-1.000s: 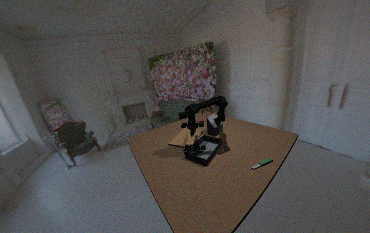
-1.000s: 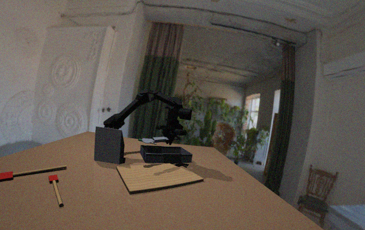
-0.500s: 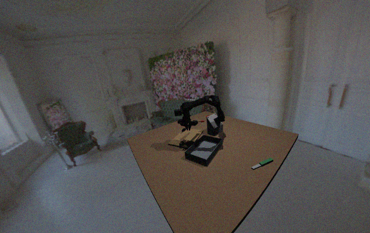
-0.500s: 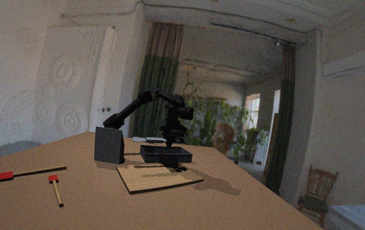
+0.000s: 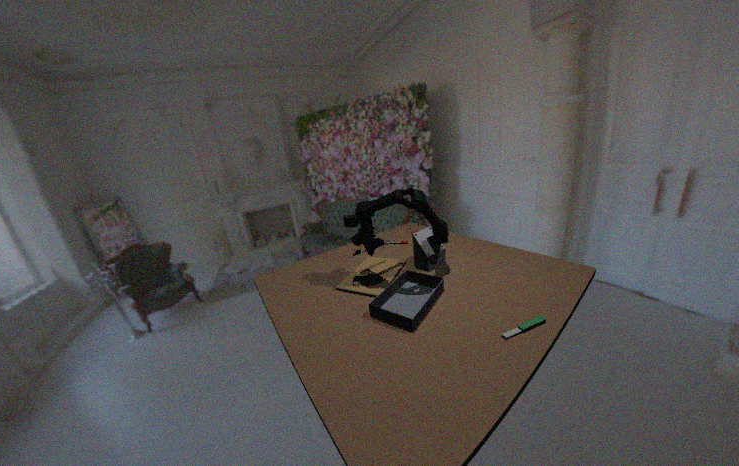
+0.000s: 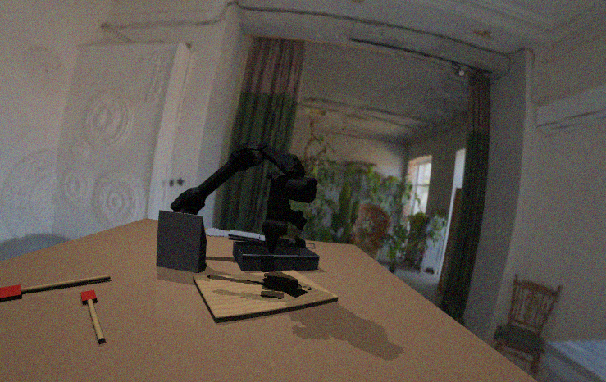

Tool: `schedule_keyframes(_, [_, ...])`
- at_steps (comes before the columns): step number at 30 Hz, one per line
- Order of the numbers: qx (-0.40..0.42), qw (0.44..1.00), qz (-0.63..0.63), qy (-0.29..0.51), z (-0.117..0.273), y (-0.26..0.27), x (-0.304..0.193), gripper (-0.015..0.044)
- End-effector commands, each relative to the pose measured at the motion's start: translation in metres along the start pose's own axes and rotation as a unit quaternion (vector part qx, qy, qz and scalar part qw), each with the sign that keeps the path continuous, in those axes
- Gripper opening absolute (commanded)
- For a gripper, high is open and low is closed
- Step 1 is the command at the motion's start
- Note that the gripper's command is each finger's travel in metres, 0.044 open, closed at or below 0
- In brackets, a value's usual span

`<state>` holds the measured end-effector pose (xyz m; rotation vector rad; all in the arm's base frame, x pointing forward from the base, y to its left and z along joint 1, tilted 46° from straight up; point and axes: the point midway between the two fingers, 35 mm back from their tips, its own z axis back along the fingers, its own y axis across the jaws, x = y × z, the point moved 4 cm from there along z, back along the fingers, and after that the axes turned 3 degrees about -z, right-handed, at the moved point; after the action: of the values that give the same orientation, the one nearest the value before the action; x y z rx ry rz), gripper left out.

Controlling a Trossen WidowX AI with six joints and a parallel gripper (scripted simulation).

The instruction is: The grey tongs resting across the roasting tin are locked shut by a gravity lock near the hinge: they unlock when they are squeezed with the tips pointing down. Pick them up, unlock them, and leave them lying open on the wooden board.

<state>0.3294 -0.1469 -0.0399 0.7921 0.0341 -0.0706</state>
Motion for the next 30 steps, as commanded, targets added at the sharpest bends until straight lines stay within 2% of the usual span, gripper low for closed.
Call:
schedule_keyframes(1, [-0.005,1.000,-0.002,-0.005,0.003,-0.002,0.004,-0.0150])
schedule_keyframes(6, [-0.008,1.000,-0.006,-0.030,0.004,-0.006,0.003,-0.0150])
schedule_keyframes(30, [-0.014,0.965,-0.032,-0.259,0.017,-0.027,-0.011,-0.0150])
